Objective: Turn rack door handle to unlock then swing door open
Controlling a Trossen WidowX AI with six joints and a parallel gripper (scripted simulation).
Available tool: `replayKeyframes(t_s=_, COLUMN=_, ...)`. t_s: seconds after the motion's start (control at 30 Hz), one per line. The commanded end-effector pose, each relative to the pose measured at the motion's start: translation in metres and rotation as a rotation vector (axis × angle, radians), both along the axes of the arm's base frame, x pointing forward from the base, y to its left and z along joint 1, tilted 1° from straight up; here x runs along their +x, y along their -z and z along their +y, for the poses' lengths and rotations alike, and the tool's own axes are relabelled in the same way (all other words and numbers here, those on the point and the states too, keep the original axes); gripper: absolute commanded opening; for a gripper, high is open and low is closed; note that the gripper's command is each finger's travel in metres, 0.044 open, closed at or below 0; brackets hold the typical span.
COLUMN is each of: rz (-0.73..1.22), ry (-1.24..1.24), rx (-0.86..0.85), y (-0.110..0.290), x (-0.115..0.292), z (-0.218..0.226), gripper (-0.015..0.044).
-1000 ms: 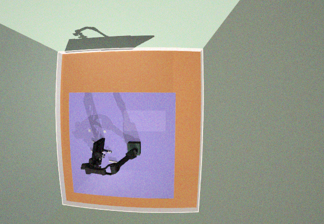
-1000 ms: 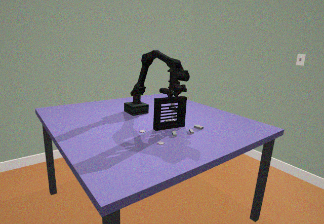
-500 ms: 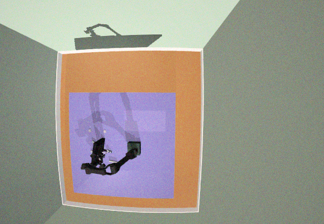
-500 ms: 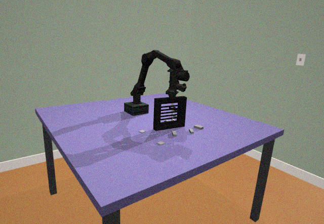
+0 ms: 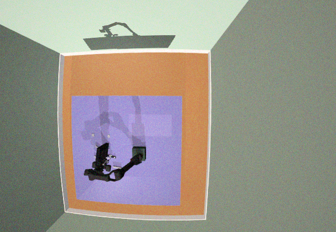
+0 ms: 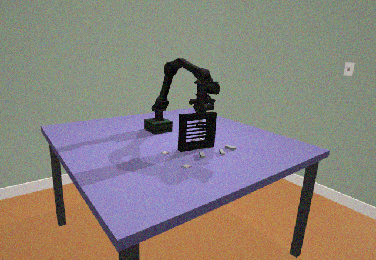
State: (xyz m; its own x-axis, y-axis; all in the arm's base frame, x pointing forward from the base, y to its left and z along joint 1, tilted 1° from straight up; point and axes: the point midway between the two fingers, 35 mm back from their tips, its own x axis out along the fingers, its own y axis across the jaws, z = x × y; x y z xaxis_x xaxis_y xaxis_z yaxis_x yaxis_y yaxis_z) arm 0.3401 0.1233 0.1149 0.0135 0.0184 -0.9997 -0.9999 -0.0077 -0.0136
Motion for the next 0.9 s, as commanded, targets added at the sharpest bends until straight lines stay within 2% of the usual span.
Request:
replayKeyframes(t_s=0.0, rz=-0.004, ry=-0.173, rx=-0.006, y=0.0004, x=0.0001, z=-0.0008, gripper=0.0009)
replayKeyframes(t_s=0.13, rz=-0.007, ry=-0.337, rx=-0.008, y=0.0004, x=0.0001, z=-0.0008, gripper=0.0009)
replayKeyframes(t_s=0.37, rz=-0.007, ry=-0.345, rx=-0.008, y=0.0004, x=0.0001, z=-0.0008, gripper=0.0009)
replayKeyframes(t_s=0.7, rz=-0.007, ry=-0.345, rx=-0.008, y=0.0004, x=0.0001, z=-0.0008, gripper=0.0272)
replayKeyframes(t_s=0.87, rz=-0.005, ry=-0.222, rx=-0.006, y=0.0004, x=0.0001, z=-0.0008, gripper=0.0281)
